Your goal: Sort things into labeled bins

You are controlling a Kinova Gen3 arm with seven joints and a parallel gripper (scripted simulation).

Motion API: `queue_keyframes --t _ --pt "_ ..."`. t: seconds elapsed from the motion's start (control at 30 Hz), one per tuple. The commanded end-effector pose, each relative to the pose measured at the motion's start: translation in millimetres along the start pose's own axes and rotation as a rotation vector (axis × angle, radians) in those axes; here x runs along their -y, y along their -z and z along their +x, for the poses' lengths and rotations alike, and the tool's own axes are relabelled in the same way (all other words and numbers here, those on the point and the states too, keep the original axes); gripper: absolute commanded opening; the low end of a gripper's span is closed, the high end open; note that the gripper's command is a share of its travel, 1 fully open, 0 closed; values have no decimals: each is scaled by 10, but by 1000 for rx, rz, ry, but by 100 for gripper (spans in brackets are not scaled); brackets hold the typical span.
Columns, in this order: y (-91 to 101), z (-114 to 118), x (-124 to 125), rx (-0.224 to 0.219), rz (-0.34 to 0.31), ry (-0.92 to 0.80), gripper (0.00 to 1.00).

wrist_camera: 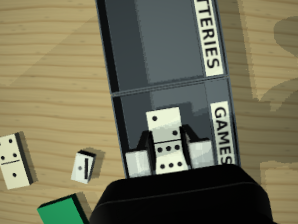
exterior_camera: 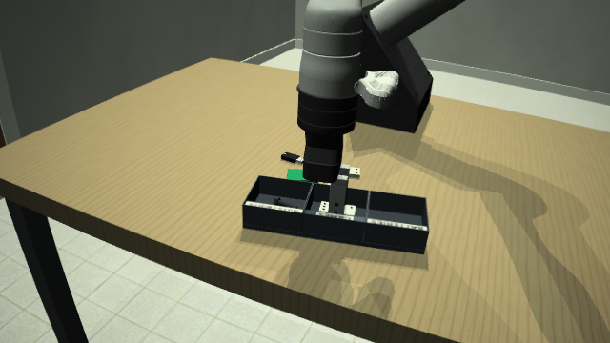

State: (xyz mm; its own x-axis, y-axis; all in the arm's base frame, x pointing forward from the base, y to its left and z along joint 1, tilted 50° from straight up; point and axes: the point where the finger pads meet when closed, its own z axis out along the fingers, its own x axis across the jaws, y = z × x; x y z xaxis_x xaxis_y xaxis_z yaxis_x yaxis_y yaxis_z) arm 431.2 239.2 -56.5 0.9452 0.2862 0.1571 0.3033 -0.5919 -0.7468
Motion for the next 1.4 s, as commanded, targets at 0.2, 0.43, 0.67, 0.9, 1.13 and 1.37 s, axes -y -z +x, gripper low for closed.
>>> queue_keyframes --t 0.2,0.43,0.67,0.9,1.13,1.37 --pt "3 -1 -7 0 -1 -1 49" --pt "3 0 -7 0 -1 -1 65" --pt "3 0 -7 0 -1 -1 65" --pt "3 0 -8 0 -1 -1 65" --pt "95 0 -7 0 -1 -1 65" --pt "162 0 -7 0 -1 -1 65"
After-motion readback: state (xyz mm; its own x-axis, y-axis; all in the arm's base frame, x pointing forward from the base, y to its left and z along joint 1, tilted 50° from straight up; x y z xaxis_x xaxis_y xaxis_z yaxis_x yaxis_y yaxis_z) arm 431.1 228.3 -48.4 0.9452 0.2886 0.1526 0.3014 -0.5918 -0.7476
